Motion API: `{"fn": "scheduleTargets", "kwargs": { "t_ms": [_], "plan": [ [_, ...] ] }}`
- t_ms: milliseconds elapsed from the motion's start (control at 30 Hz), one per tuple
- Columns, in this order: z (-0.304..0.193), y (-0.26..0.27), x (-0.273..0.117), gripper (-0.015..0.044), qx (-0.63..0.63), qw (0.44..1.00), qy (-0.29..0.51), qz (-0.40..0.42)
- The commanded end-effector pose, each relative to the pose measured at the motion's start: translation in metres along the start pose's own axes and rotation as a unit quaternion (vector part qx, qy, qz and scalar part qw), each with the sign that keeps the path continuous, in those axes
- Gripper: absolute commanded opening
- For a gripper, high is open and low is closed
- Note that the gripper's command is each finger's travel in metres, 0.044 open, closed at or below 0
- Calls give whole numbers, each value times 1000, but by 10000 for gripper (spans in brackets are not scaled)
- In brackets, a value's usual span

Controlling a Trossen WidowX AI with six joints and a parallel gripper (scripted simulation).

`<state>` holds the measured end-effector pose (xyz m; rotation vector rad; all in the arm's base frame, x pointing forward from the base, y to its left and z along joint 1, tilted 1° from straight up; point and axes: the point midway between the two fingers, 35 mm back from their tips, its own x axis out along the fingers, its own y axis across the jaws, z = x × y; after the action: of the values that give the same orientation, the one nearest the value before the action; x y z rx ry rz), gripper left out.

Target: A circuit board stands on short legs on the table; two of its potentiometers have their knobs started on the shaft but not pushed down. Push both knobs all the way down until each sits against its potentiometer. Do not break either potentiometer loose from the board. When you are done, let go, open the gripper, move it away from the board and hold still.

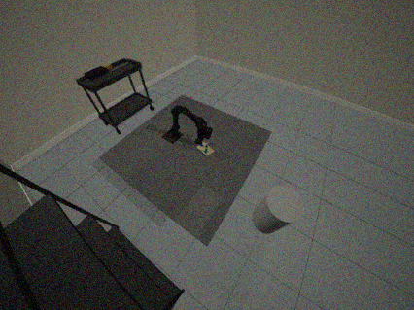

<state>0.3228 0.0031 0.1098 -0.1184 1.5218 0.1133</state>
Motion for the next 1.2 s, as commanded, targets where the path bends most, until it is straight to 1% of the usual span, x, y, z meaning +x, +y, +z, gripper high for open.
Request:
{"fn": "scheduleTargets", "kwargs": {
  "t_ms": [0,1167],
  "plan": [
    [0,1,6,0,2,1000,1,2],
    [0,1,15,0,2,1000,1,2]
  ]
}}
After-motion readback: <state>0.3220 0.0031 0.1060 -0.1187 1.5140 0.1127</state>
